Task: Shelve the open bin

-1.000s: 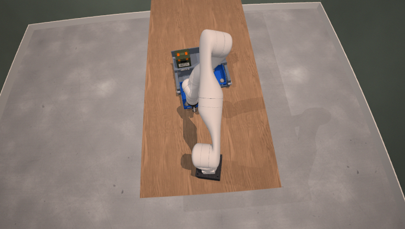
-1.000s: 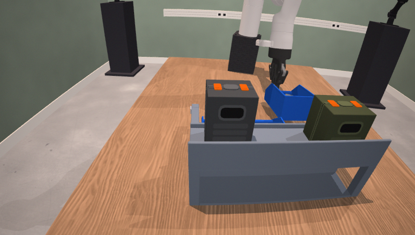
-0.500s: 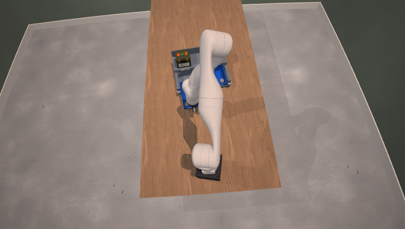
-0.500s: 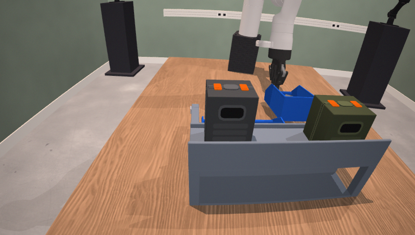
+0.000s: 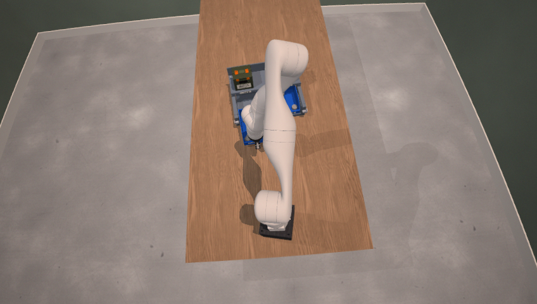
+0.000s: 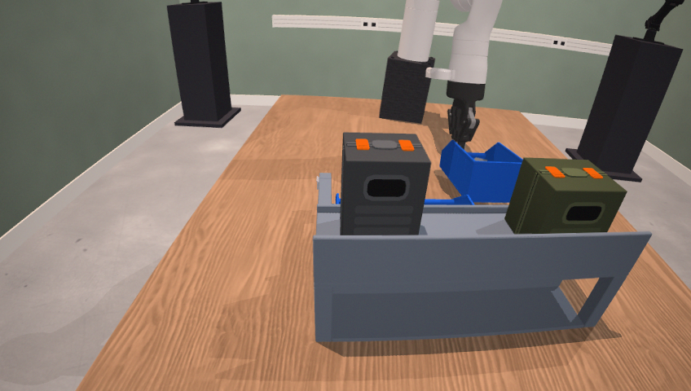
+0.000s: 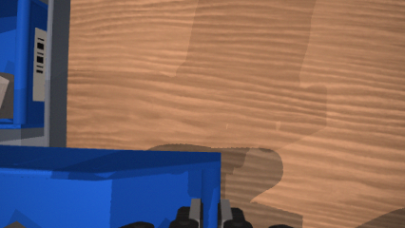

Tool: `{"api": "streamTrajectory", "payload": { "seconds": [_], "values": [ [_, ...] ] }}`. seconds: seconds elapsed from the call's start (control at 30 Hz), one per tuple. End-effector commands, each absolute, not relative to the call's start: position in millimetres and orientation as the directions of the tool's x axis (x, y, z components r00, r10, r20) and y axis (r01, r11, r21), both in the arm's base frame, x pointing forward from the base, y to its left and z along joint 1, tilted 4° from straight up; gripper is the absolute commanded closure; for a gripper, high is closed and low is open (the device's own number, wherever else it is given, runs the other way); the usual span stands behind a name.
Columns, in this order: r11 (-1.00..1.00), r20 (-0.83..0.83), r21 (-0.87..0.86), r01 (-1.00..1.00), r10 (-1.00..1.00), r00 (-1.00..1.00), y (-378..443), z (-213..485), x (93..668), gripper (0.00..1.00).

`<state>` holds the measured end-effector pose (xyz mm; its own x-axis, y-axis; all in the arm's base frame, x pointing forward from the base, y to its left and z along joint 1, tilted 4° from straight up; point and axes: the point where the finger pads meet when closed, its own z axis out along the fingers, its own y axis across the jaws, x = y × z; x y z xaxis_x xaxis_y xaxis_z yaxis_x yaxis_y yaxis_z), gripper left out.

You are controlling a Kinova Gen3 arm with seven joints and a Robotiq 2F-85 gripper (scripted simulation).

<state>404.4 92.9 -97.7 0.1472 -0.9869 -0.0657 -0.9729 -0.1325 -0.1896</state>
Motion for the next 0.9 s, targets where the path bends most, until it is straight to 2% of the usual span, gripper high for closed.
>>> {"api": "streamTrajectory", "payload": {
  "seconds": [0.0,0.67,0.87],
  "values": [
    [-0.133,-0.065,-0.193,-0.972,-0.987,0.148,93.1,-96.4,405.9,0.9],
    [-0.133,-0.065,-0.193,-0.972,-0.987,0.148,93.1,-97.0,405.9,0.9],
    [-0.138,-0.066,-0.132,-0.982,-0.987,0.147,92.9,-97.7,405.0,0.9]
  ]
}}
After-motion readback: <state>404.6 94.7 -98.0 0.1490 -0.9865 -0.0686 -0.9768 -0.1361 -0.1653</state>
